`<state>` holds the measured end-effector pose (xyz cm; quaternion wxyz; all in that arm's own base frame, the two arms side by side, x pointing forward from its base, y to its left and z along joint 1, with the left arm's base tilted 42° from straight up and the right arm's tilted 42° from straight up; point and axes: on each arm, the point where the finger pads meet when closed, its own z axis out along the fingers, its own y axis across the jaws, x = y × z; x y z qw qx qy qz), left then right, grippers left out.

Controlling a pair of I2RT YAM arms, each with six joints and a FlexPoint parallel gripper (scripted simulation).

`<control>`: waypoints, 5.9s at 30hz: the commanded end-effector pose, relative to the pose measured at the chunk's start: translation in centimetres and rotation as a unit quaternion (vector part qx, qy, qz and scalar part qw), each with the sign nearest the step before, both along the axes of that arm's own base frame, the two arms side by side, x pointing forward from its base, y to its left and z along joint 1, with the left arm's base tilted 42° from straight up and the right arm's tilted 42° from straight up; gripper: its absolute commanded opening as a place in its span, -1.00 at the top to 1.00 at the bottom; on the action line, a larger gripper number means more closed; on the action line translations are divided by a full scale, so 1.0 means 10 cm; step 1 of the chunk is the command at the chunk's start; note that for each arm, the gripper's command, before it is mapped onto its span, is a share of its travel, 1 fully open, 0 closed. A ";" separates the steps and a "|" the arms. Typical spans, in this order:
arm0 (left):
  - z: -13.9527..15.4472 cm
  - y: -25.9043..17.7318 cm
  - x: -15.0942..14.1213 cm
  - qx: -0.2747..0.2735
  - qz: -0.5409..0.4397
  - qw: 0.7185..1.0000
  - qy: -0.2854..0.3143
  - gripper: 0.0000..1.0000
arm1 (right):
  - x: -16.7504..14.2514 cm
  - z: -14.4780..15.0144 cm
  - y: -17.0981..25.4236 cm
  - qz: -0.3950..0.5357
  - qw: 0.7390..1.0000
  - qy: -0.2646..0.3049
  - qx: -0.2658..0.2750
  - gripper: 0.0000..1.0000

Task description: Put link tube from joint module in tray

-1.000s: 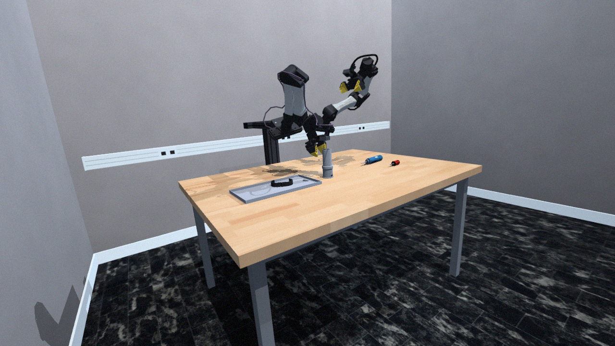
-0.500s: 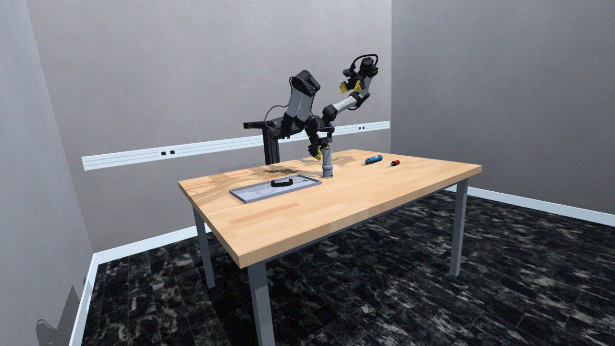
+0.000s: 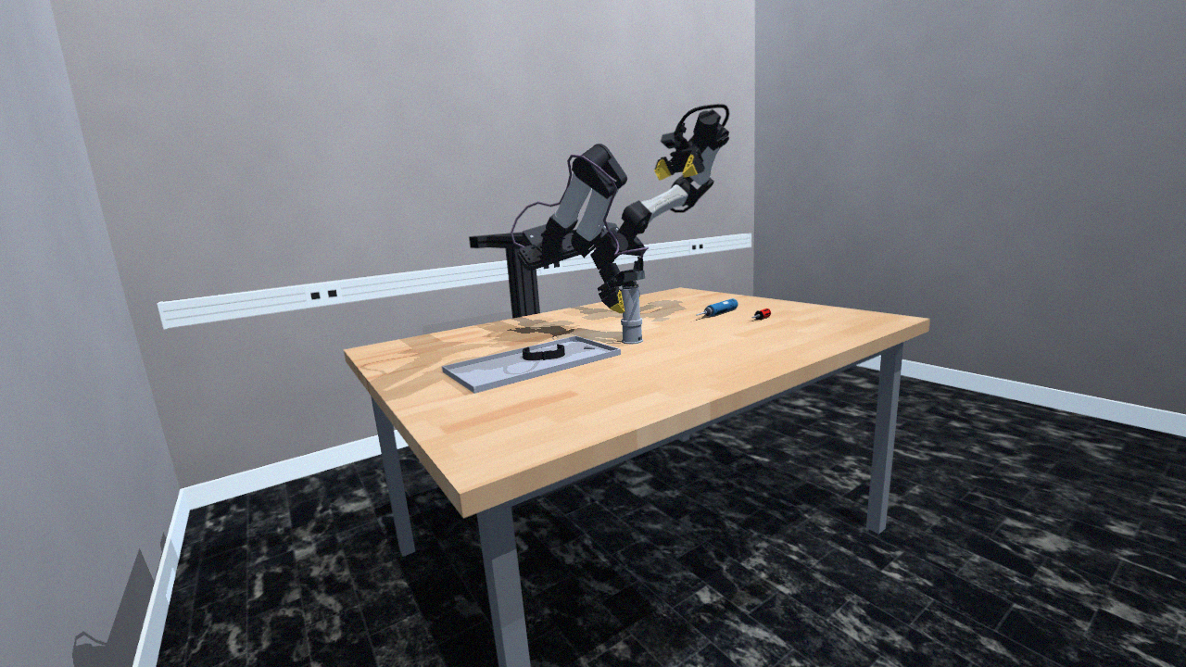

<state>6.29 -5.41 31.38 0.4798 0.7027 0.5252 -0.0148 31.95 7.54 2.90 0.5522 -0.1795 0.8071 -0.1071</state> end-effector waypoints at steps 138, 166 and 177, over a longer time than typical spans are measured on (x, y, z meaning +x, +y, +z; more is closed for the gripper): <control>-2.05 -3.26 1.94 -0.027 -0.184 0.983 0.010 -1.00 | -0.43 0.60 -3.85 -0.101 0.988 -0.028 0.111 0.19; -2.55 -3.12 2.03 -0.016 -0.163 0.985 0.057 -1.00 | -0.09 0.35 -4.27 -0.111 0.988 -0.036 0.101 0.19; -2.49 -3.15 2.00 -0.015 -0.166 0.985 0.051 -1.00 | 0.05 0.24 -4.34 -0.112 0.988 -0.035 0.101 0.19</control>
